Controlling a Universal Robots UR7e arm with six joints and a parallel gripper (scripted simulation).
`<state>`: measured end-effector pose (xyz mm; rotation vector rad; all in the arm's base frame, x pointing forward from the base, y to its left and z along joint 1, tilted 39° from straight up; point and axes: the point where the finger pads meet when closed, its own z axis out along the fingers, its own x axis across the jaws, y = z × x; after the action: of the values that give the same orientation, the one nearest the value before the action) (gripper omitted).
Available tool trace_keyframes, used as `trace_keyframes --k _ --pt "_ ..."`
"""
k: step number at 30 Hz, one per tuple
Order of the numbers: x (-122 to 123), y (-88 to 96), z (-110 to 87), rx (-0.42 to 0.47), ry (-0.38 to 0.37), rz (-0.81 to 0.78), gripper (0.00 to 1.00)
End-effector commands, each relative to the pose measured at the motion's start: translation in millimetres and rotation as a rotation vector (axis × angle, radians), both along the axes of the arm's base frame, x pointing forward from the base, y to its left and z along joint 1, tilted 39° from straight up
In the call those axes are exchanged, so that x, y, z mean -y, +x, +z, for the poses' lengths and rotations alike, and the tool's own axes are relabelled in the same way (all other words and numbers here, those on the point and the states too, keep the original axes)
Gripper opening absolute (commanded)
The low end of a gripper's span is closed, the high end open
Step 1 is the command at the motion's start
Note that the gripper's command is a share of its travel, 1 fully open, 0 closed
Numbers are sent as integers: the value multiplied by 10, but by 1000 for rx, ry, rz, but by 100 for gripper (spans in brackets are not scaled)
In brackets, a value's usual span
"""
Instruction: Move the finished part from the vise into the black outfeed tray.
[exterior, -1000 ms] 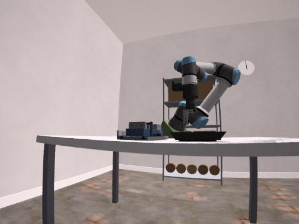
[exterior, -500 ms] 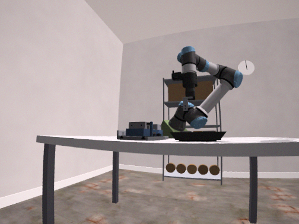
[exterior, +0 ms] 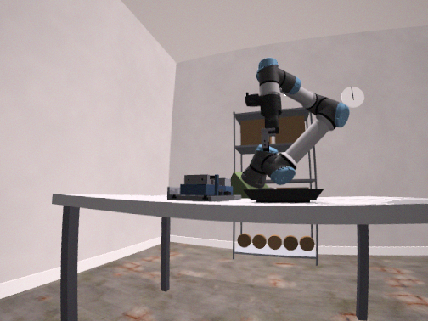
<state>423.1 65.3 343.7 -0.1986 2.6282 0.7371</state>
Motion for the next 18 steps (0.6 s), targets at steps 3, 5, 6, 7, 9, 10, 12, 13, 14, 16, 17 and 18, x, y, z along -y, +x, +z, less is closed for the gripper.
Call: trace_keyframes --k 3,5,6,7,9,10,12,13,14,16,17,18 --pt "22 -12 29 0 1 1 0" --pt "22 -12 29 0 1 1 0" --pt "22 -12 29 0 1 1 0" --pt "22 -12 29 0 1 1 0" --pt "22 -12 29 0 1 1 0" --pt "22 -12 29 0 1 1 0" --pt "22 -12 29 0 1 1 0" --pt "22 -12 29 0 1 1 0" --pt "22 -12 29 0 1 1 0" --pt "22 -12 29 0 1 1 0" --pt "22 -12 29 0 1 1 0" --pt "22 -12 29 0 1 1 0"
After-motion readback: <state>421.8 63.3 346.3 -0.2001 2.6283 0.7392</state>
